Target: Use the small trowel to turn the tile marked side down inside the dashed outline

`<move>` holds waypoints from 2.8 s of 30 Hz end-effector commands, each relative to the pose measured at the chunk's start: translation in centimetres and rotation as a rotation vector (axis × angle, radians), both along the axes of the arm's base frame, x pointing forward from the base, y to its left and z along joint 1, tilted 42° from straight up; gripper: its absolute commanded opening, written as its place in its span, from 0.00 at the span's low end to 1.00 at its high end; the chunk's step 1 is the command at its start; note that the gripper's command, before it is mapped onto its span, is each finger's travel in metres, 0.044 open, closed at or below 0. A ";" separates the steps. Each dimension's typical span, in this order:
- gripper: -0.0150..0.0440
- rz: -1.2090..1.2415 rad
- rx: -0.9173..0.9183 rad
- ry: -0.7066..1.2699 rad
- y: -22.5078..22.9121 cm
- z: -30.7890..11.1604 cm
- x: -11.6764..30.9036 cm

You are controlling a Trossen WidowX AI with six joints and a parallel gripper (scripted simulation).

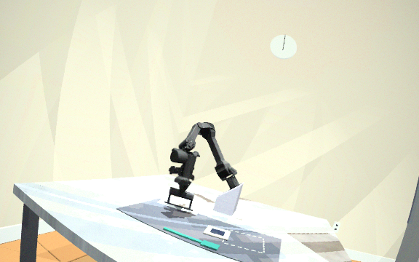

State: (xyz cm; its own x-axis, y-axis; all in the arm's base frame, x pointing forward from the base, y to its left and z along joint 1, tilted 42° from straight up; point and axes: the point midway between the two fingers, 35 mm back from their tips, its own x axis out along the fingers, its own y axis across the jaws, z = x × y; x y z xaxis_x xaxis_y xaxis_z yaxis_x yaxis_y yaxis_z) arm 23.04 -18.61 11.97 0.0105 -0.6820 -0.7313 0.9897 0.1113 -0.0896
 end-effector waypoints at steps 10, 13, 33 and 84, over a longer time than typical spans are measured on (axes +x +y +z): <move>0.47 -0.269 0.006 -0.253 0.0 0.0 0.0; 0.47 -0.334 0.007 -0.314 0.0 0.0 0.0; 0.47 -0.771 0.014 -0.720 0.0 -0.1 0.0; 0.71 -0.807 0.016 -0.751 3.1 3.2 0.0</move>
